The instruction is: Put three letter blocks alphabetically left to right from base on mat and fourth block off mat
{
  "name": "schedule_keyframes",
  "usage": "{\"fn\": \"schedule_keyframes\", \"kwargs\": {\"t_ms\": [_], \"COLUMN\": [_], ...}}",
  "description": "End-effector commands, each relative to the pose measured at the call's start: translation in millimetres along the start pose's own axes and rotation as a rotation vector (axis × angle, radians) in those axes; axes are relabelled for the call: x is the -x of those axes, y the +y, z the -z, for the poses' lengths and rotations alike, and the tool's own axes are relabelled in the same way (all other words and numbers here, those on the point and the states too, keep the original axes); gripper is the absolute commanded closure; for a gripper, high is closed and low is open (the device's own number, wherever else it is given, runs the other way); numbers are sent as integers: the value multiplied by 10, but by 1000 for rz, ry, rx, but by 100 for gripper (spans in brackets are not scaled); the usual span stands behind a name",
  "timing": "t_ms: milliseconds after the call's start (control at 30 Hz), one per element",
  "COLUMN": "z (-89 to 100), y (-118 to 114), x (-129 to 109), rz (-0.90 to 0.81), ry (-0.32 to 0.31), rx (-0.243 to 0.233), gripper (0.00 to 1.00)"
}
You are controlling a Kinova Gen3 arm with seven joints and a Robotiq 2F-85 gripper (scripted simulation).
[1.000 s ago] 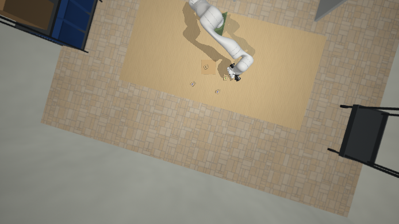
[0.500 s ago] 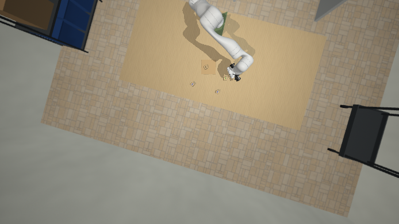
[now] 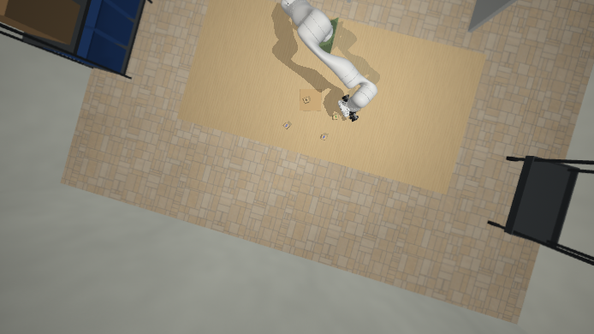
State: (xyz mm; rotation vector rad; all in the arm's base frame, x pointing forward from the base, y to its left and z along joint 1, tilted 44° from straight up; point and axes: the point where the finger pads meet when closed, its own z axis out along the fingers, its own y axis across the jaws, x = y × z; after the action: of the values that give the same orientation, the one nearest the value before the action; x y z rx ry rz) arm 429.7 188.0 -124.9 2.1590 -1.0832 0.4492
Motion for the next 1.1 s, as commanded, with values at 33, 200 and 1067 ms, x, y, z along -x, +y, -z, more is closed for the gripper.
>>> {"fn": "schedule_keyframes", "kwargs": {"t_ms": [33,200,1067], "z": [16,25,9], "y": [-123,-318,-897], "x": [-92,-275,-1159], "rz": [-2,-1,-3], "ry": [-1,-1,-1], "rx": [-5,-7,-4], "gripper": [0,0,0]}}
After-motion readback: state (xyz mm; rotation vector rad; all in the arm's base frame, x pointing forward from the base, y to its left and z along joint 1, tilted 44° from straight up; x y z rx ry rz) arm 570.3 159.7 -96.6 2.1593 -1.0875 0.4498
